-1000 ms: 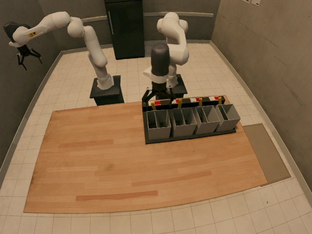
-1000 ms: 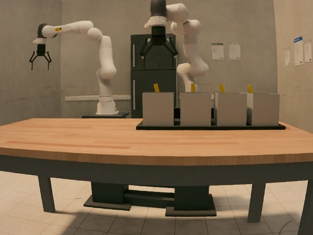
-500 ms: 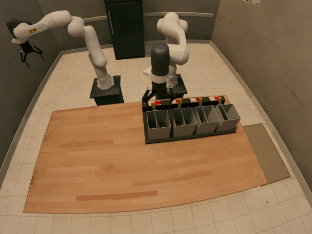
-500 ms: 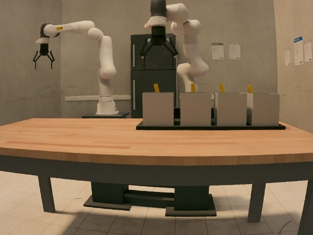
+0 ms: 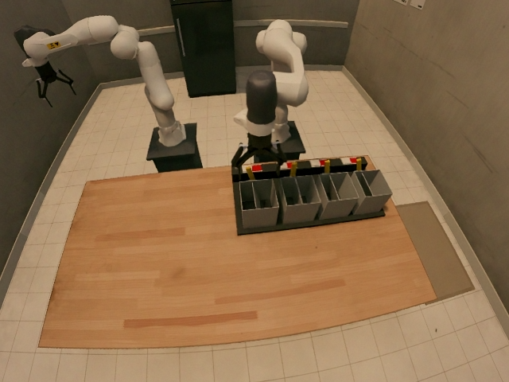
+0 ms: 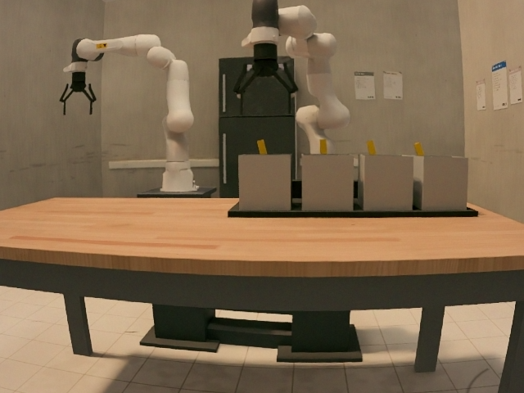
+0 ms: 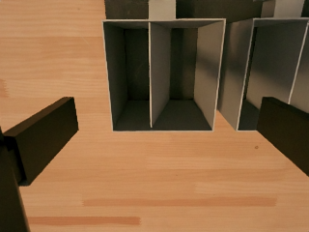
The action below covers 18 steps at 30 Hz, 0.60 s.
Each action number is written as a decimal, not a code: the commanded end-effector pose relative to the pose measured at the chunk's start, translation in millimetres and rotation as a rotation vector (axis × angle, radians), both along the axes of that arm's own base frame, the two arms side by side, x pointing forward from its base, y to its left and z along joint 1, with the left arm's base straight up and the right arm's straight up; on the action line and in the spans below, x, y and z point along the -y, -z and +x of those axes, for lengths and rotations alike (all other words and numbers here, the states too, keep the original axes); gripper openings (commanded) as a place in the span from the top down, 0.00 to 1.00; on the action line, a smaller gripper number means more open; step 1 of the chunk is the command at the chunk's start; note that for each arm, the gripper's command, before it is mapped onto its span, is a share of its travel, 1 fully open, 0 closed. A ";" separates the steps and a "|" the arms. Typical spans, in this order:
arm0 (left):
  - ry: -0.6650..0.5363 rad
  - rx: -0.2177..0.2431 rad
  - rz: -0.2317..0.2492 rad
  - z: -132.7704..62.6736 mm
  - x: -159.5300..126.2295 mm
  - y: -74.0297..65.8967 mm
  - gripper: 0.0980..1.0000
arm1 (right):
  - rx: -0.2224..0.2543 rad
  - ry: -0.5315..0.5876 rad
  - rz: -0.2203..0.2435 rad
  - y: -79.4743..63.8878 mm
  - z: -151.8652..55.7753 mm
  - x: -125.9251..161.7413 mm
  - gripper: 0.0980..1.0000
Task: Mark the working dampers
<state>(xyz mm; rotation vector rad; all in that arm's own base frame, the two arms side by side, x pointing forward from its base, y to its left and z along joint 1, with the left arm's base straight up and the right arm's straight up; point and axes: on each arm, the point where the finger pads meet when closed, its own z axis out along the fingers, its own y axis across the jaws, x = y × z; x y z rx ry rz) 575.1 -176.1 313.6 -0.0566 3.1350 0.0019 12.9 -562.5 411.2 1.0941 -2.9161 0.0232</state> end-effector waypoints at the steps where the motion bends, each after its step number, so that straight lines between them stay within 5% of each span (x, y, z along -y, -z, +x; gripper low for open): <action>1: -0.006 -0.006 -0.001 -1.0 -0.5 1.1 0.00 | 0.014 -0.075 0.021 -1.0 -2.4 -6.3 0.00; 18: -0.006 -0.006 -0.001 -1.0 -0.5 1.1 0.00 | 0.019 -0.083 0.024 -1.8 -4.5 -8.0 0.00</action>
